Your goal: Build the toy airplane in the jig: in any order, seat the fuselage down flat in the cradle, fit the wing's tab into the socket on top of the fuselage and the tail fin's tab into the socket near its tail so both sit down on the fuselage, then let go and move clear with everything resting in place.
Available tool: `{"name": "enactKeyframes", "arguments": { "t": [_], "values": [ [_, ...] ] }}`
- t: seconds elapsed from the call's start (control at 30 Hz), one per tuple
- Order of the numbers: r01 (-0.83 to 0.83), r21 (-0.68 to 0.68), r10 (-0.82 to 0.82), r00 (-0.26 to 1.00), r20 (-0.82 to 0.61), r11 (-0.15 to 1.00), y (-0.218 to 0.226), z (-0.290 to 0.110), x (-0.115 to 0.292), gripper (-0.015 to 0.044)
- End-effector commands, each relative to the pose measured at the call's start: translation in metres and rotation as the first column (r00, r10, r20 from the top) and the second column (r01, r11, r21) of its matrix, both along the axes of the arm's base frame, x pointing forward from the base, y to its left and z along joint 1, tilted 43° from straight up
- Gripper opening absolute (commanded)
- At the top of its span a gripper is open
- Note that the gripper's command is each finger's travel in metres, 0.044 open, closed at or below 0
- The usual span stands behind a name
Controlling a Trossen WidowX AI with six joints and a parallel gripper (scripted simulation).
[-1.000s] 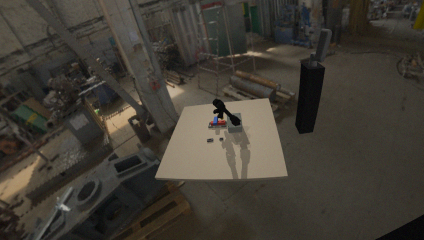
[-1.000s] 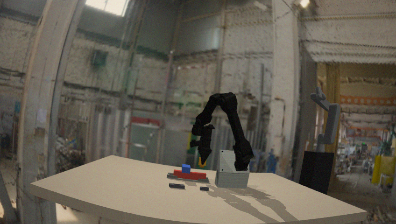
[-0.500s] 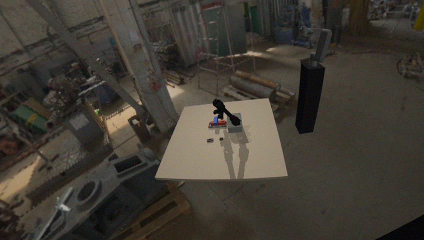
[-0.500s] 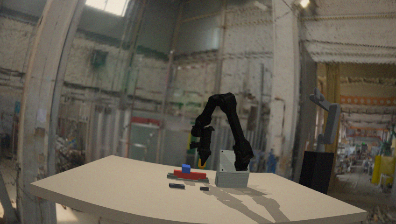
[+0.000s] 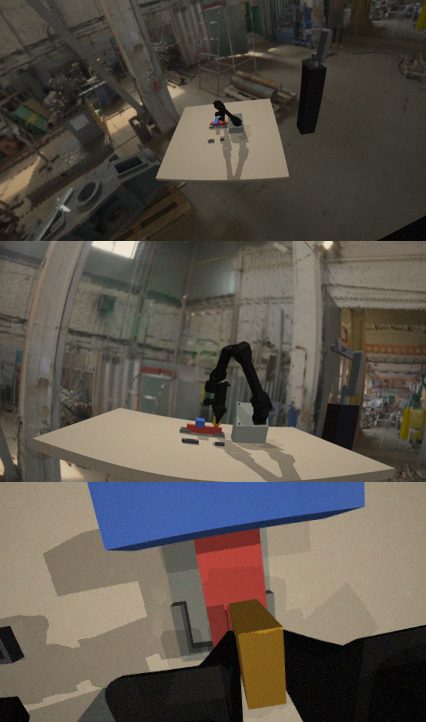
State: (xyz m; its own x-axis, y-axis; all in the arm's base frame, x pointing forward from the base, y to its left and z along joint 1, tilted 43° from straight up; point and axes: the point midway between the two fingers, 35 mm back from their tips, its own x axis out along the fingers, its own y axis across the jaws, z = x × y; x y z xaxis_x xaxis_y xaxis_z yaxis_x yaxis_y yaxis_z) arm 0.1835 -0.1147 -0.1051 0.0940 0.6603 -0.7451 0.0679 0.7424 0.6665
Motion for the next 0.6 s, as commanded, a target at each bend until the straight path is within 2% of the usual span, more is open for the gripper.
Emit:
{"name": "enactKeyframes", "arguments": {
  "t": [0.0, 0.23, 0.4, 0.43, 0.57],
  "values": [
    [0.004, 0.011, -0.004, 1.000, -0.005, 1.000, 0.0065, -0.0048, -0.0009, 0.0065],
    [0.004, 0.011, -0.004, 1.000, -0.005, 1.000, 0.0067, -0.0050, -0.0007, 0.0065],
    [0.000, 0.006, 0.000, 1.000, -0.002, 1.000, 0.0050, -0.0038, -0.0003, 0.0031],
    [0.000, 0.006, 0.000, 1.000, -0.002, 1.000, 0.0050, -0.0038, -0.0003, 0.0005],
    [0.000, 0.006, 0.000, 1.000, -0.002, 1.000, 0.0050, -0.0038, -0.0003, 0.0000]
  ]
}}
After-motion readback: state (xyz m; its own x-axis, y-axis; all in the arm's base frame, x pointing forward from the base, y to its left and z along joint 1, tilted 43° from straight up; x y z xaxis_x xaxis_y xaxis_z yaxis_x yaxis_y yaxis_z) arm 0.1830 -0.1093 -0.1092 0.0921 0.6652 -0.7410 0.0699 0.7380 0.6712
